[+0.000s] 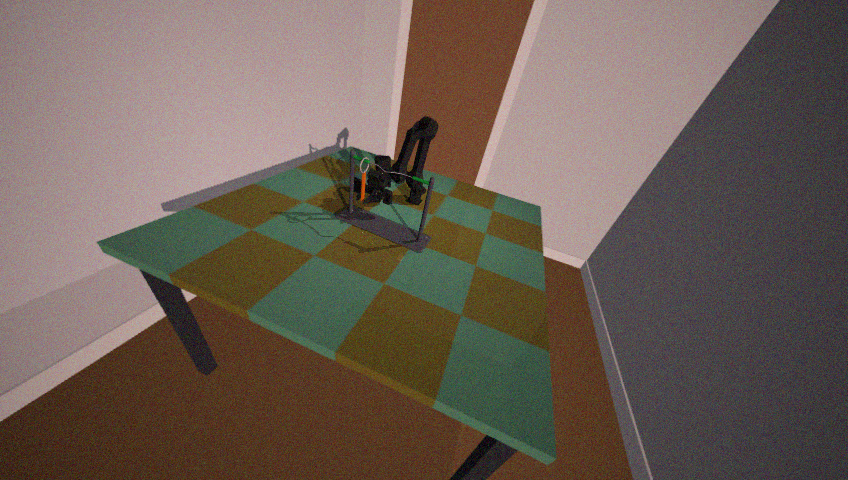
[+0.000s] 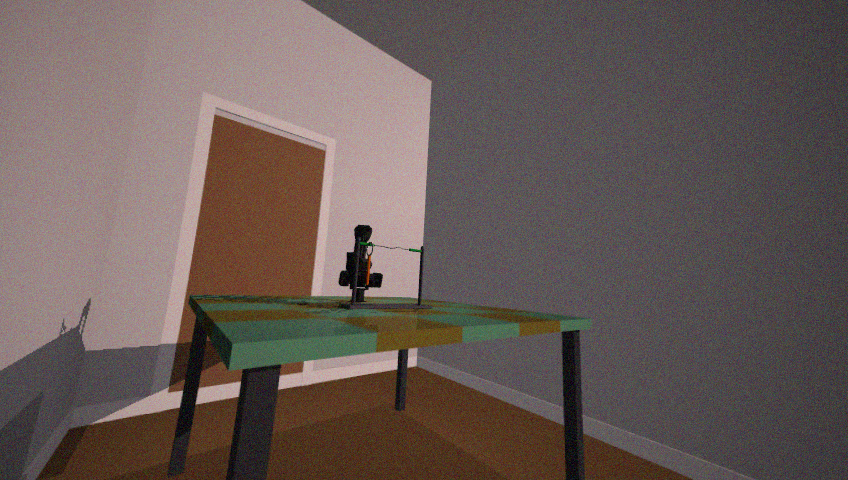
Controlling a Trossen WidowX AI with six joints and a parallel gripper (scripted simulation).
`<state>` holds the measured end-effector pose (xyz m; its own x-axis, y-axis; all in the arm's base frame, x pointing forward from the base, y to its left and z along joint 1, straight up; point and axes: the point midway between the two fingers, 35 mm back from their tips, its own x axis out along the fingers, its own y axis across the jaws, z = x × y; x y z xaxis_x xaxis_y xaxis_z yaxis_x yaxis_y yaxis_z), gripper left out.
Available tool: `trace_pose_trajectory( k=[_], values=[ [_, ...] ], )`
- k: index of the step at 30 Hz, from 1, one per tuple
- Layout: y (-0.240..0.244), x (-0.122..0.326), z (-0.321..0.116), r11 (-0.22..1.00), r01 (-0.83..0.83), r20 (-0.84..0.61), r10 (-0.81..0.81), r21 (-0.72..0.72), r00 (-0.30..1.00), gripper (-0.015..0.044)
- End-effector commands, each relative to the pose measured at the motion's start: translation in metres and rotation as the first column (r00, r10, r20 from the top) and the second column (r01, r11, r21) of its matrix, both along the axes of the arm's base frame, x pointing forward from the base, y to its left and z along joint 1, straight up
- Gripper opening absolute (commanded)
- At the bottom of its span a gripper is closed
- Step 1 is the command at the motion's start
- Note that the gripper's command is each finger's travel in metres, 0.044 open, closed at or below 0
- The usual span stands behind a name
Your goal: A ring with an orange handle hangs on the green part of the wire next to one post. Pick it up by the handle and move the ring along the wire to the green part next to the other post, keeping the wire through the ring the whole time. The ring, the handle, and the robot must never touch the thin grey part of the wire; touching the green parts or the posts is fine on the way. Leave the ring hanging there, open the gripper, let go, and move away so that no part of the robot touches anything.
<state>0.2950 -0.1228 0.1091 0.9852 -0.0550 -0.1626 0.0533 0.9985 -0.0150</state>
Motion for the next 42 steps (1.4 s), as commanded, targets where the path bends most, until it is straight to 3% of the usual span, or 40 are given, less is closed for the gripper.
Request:
trace_pose_trajectory(
  k=[1, 31, 35, 42],
  values=[
    [-0.0011, 0.0070, 0.0001, 1.000, 0.004, 0.006, -0.004, 0.003, 1.000, 0.0160],
    [-0.0009, 0.0080, -0.0003, 1.000, 0.004, 0.007, -0.004, 0.003, 1.000, 0.0160],
    [0.0002, 0.0073, -0.0014, 1.000, 0.000, 0.003, 0.000, 0.000, 1.000, 0.0055],
    [0.0002, 0.0073, -0.0014, 1.000, 0.000, 0.003, 0.000, 0.000, 1.000, -0.0011]
  ],
)
